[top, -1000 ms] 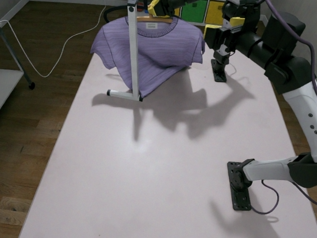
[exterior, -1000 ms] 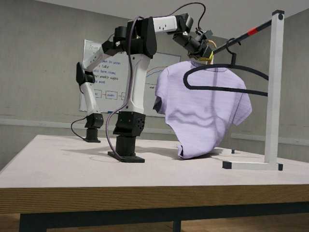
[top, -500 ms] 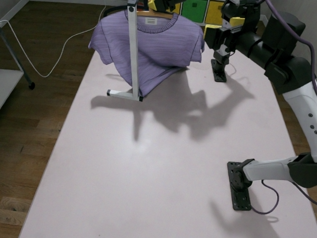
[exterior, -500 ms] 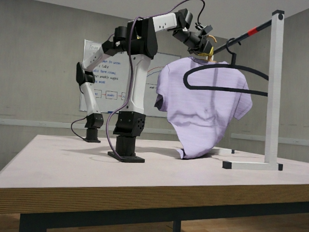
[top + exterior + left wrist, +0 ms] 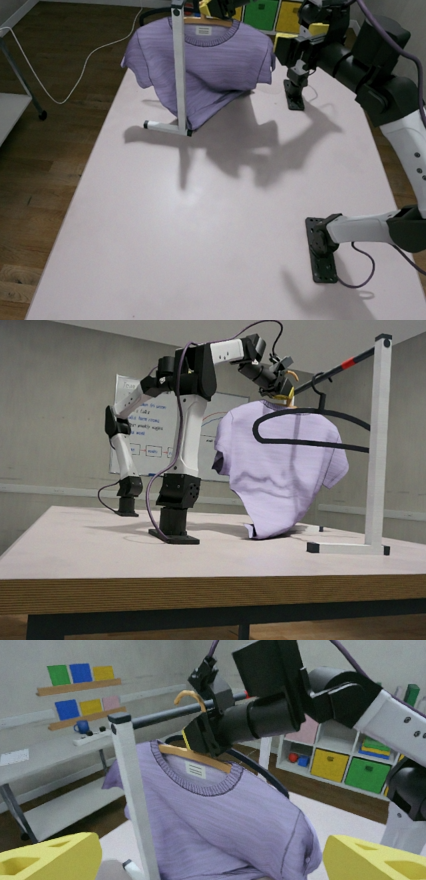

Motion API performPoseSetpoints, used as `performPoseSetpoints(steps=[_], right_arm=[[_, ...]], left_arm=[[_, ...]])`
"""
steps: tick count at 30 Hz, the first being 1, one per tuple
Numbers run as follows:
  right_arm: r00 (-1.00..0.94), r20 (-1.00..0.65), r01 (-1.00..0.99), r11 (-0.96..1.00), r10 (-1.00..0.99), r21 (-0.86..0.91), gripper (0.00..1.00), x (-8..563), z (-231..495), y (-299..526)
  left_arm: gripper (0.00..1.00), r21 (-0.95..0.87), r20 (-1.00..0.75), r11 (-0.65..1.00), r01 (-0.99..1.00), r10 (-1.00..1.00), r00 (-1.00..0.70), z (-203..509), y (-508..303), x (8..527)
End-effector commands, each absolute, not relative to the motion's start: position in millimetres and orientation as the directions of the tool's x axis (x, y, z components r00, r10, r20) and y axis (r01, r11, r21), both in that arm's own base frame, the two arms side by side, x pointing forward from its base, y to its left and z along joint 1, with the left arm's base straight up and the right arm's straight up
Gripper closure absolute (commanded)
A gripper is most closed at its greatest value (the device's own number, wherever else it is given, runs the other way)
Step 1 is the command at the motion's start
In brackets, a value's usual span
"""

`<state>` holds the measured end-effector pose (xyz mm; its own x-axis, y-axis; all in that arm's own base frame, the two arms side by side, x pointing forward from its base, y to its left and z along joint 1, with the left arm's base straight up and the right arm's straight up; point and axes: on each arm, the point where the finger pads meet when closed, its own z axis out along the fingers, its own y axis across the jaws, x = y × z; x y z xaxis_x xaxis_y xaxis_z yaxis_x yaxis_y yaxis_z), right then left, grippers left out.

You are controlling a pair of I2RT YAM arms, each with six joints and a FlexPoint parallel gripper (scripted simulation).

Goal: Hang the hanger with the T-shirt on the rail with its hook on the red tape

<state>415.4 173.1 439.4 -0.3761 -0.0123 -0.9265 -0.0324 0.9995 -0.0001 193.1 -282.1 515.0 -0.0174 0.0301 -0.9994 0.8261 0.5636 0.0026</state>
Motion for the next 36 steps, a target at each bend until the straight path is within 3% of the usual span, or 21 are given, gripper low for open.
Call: performPoseSetpoints(steps=[1,15,36], right_arm=[[-0.329,-0.944,-0.031,0.999,0.017,0.029,1.0,410,455,169],[-0.322,-0.947,-0.048,0.998,0.015,0.032,1.0,415,459,173],[-0.34,-0.94,-0.03,0.999,0.012,0.024,1.0,467,450,174]], left_arm=[[0.0,0.0,-1.0,0.56,0.828,0.018,-0.012,520,-281,190],[0.0,0.0,-1.0,0.56,0.828,0.018,-0.012,520,-281,190],[0.0,0.0,-1.0,0.56,0.828,0.018,-0.012,520,-281,190]])
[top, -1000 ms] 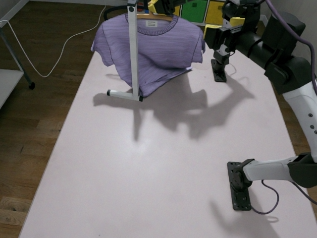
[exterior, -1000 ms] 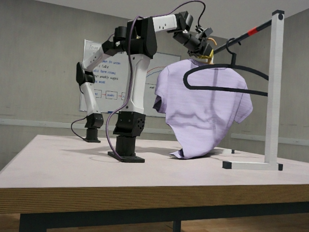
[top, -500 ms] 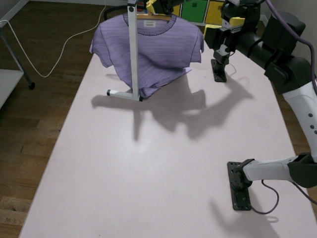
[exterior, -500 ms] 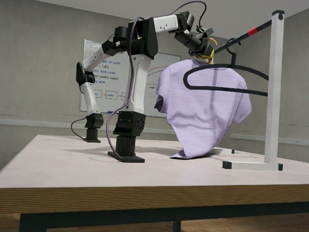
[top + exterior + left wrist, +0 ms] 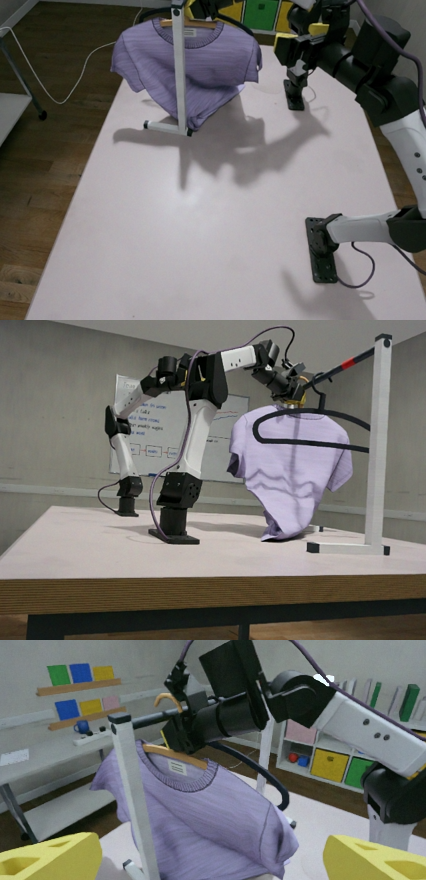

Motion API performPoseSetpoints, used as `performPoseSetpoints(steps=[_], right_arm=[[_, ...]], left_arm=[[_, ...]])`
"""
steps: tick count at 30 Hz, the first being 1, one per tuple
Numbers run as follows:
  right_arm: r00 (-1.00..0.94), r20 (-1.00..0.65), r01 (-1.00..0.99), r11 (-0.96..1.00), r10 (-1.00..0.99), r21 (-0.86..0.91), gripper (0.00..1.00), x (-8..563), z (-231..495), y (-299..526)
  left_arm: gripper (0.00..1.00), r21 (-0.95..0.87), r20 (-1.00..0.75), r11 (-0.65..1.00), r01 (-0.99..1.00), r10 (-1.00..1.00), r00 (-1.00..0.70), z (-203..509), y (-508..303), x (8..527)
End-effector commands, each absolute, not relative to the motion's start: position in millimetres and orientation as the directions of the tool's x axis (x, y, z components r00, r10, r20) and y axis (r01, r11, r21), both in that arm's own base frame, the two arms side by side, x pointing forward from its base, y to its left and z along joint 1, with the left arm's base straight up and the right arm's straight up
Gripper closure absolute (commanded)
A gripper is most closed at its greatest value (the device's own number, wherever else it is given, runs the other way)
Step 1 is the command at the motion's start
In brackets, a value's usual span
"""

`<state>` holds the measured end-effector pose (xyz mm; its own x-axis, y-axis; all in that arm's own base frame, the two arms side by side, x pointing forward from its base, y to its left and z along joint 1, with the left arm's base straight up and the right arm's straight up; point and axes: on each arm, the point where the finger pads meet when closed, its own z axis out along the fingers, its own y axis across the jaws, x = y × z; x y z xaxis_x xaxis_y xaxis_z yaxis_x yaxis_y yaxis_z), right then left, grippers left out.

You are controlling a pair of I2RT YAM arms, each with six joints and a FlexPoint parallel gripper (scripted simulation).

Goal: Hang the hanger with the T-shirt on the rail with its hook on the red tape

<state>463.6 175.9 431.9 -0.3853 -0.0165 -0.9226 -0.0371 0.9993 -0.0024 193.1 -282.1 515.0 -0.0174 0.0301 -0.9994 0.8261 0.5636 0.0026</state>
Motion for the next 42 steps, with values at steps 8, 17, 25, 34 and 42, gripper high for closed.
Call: performPoseSetpoints(steps=[8,17,25,34,42], right_arm=[[-0.331,-0.944,-0.032,0.999,0.016,0.028,1.0,463,455,173],[-0.318,-0.948,-0.019,0.999,0.023,0.031,1.0,464,458,170],[-0.316,-0.948,-0.002,1.0,0.023,0.025,1.0,456,463,159],[-0.317,-0.948,0.015,1.0,0.019,0.015,1.0,455,461,141],[-0.317,-0.948,0.022,1.0,0.018,0.012,1.0,451,461,116]], left_arm=[[0.0,0.0,-1.0,0.56,0.828,0.018,-0.012,520,-281,190],[0.0,0.0,-1.0,0.56,0.828,0.018,-0.012,520,-281,190],[0.0,0.0,-1.0,0.56,0.828,0.018,-0.012,520,-281,190],[0.0,0.0,-1.0,0.56,0.828,0.018,-0.012,520,-281,190],[0.0,0.0,-1.0,0.56,0.828,0.018,-0.012,520,-281,190]])
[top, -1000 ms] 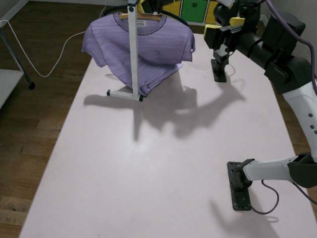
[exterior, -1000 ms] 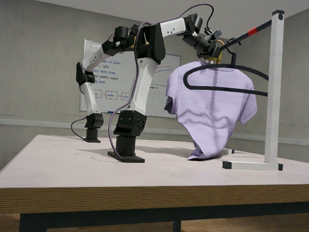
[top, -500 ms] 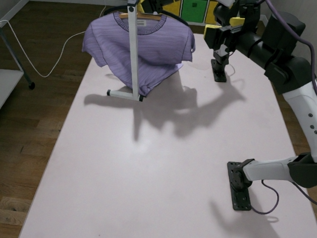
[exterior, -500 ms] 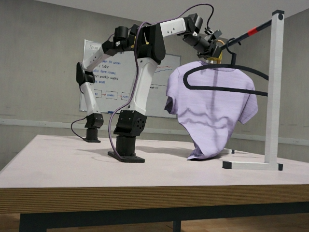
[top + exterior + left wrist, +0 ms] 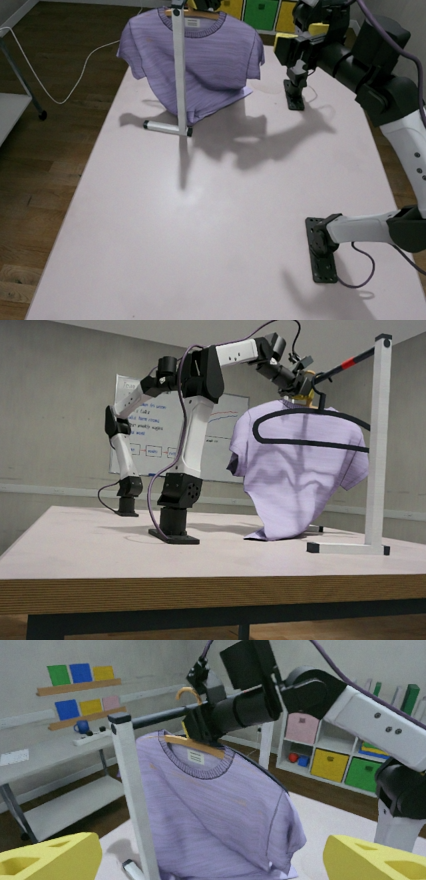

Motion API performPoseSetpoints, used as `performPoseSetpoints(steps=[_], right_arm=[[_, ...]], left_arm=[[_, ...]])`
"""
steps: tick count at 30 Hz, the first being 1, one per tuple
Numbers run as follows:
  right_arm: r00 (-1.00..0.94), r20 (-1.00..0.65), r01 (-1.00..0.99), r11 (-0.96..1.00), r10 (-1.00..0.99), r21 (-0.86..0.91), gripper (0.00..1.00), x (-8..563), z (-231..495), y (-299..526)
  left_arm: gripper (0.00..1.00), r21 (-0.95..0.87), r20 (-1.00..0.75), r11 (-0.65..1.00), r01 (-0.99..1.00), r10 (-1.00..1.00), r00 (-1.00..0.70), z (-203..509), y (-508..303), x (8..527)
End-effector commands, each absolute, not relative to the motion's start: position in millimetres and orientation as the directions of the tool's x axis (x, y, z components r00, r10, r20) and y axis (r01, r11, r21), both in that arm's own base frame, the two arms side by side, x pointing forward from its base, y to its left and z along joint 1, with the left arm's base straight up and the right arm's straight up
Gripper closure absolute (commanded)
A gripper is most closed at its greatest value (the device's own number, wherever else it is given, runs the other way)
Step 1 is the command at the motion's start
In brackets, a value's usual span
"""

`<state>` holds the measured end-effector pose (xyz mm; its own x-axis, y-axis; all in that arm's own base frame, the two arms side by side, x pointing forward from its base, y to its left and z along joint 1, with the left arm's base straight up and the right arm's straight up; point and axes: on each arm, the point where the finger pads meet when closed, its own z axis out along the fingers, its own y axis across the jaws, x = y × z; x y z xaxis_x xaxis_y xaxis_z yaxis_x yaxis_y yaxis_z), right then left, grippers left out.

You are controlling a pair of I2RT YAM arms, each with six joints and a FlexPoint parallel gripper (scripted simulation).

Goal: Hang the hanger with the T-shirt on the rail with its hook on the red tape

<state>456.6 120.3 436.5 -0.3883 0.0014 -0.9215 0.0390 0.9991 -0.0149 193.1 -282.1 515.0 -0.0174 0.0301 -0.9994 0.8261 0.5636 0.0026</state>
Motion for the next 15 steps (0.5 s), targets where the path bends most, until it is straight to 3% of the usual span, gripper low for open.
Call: performPoseSetpoints(steps=[1,15], right_arm=[[-0.317,-0.948,0.013,1.0,0.017,0.014,1.0,450,460,114],[-0.317,-0.948,0.032,0.999,0.013,0.003,1.0,437,459,31]], left_arm=[[0.0,0.0,-1.0,0.56,0.828,0.018,-0.012,520,-281,190],[0.0,0.0,-1.0,0.56,0.828,0.018,-0.012,520,-281,190]])
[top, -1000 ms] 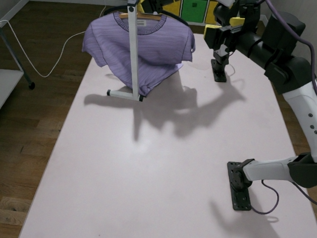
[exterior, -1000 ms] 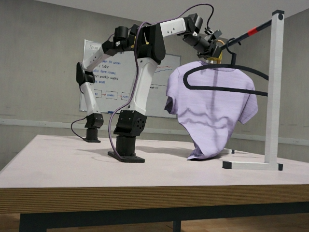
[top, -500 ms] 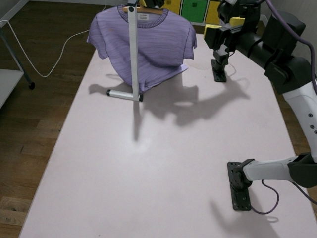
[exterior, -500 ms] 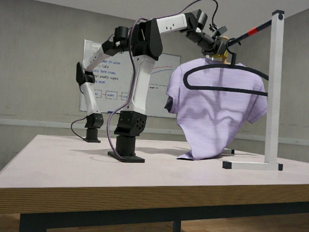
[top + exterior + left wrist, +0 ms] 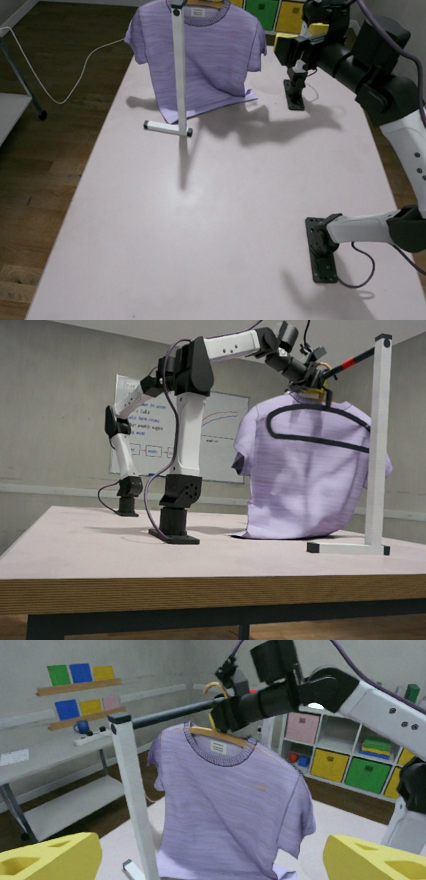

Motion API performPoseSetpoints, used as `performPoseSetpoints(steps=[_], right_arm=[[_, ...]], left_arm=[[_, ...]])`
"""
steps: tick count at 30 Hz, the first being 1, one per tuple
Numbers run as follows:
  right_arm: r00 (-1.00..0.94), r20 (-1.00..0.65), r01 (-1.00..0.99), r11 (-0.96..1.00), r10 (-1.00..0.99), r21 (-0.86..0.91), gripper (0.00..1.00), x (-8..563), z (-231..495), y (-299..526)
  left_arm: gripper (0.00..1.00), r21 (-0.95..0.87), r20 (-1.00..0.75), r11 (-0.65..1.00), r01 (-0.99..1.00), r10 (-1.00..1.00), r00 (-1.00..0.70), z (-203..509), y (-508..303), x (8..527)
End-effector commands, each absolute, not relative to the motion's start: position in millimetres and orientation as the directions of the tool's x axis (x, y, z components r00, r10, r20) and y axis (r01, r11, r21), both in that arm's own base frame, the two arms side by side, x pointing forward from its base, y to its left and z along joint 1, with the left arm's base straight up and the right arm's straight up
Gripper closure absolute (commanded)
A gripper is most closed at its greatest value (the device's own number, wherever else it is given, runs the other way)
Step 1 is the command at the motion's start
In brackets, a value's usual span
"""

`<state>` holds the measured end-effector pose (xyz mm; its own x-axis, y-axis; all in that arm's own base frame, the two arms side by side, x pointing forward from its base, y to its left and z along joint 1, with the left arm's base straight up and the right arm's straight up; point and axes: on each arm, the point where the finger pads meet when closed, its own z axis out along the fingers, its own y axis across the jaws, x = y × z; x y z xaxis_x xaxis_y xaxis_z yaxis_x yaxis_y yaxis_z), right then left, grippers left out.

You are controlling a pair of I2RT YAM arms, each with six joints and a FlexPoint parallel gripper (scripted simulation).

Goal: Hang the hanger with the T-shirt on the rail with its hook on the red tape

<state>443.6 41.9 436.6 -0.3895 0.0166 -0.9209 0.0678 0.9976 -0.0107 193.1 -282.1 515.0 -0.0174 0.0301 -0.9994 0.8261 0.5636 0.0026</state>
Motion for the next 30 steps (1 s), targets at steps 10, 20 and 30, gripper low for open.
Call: performPoseSetpoints(steps=[10,20,30], right_arm=[[-0.318,-0.948,0.028,1.0,0.009,0.0,1.0,429,458,-16],[-0.341,-0.94,-0.017,1.0,0.003,0.01,1.0,430,450,-53],[-0.34,-0.941,-0.028,1.0,0.002,0.012,1.0,428,450,-84]], left_arm=[[0.0,0.0,-1.0,0.56,0.828,0.018,-0.012,520,-281,190],[0.0,0.0,-1.0,0.56,0.828,0.018,-0.012,520,-281,190],[0.0,0.0,-1.0,0.56,0.828,0.018,-0.012,520,-281,190]])
